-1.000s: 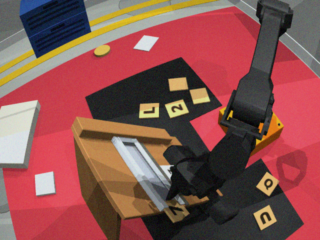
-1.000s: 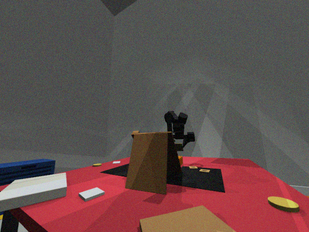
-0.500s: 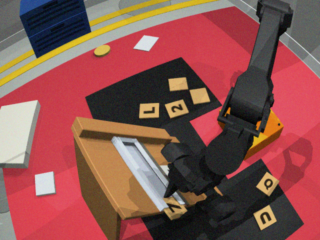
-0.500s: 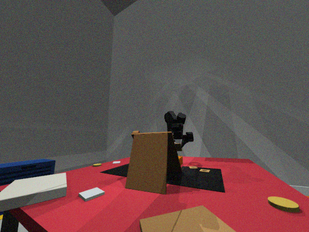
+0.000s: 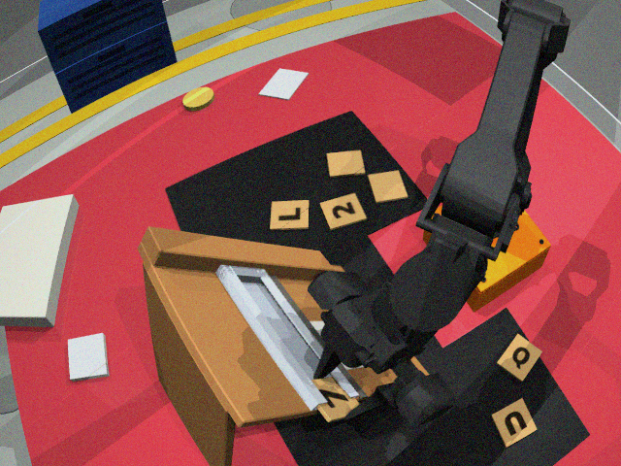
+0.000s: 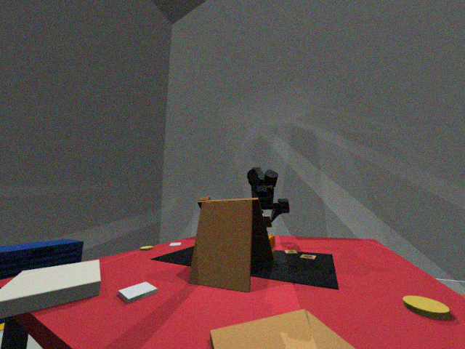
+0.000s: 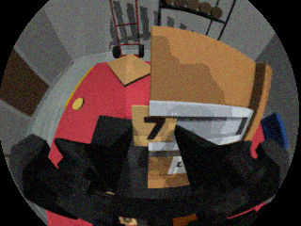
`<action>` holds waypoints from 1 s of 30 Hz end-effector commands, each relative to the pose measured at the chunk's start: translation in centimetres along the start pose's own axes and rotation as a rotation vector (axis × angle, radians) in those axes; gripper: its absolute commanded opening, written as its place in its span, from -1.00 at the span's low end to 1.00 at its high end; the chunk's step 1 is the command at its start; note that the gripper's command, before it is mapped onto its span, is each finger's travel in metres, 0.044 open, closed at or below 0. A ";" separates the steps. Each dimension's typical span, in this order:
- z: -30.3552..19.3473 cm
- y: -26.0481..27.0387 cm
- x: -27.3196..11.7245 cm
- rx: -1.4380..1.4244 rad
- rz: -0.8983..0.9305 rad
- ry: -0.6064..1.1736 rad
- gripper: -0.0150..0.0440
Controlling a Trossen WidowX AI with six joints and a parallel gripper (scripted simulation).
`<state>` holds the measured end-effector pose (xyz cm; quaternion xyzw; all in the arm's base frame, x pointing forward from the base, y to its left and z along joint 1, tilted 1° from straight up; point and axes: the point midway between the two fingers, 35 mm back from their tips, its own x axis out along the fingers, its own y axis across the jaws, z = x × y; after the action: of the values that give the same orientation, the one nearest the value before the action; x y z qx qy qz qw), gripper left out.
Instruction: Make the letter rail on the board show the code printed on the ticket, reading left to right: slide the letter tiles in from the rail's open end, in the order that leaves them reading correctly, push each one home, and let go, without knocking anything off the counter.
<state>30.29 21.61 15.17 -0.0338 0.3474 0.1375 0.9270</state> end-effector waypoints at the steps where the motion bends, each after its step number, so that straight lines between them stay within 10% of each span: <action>1: -0.1 -0.2 0.0 -0.006 0.002 0.003 -0.49; 30: 0.0 -1.5 0.0 -0.007 0.001 0.002 -0.49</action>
<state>30.70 20.31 15.17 -0.0347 0.3476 0.1371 0.9269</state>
